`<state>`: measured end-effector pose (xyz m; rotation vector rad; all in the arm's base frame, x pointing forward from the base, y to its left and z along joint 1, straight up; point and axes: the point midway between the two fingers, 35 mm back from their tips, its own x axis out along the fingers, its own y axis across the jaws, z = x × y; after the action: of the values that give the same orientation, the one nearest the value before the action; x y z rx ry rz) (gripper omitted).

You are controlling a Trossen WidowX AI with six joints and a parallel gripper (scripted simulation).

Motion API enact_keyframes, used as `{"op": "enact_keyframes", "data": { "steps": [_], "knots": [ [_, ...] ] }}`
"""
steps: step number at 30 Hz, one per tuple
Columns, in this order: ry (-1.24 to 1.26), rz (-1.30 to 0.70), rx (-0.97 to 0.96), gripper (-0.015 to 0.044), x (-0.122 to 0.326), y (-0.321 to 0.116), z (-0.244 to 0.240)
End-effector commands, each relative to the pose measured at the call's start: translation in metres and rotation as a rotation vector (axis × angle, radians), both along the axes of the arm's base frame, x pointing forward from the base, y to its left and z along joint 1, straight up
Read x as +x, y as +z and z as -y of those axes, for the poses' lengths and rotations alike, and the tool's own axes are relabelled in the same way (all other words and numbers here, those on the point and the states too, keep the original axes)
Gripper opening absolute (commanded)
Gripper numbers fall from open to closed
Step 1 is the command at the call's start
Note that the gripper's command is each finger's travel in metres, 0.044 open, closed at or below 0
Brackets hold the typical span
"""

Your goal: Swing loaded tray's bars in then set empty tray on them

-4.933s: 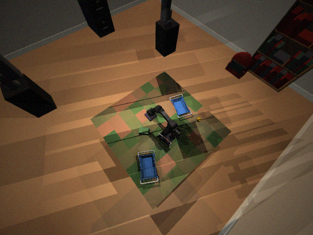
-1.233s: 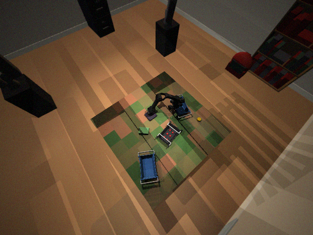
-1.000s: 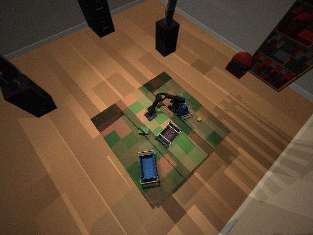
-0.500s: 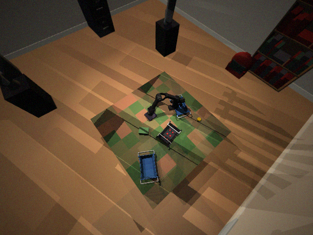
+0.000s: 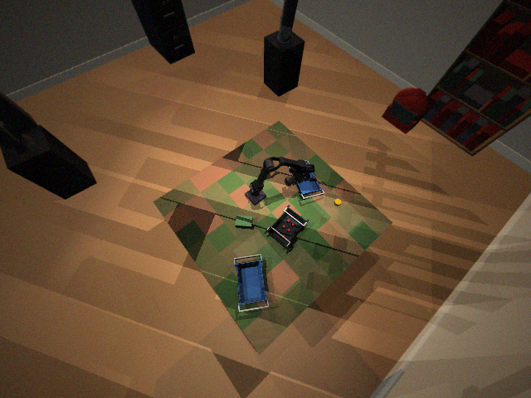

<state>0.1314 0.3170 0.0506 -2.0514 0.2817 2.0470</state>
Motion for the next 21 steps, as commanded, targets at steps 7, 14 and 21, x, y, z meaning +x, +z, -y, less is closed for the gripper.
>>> {"op": "enact_keyframes", "data": {
  "steps": [7, 14, 21],
  "knots": [
    [0.001, 0.005, 0.002, 0.0, -0.001, 0.056, 0.004],
    [0.001, 0.005, 0.002, 0.0, -0.001, 0.057, 0.004],
    [0.001, 0.005, 0.002, 0.0, -0.001, 0.057, 0.004]
  ]
}}
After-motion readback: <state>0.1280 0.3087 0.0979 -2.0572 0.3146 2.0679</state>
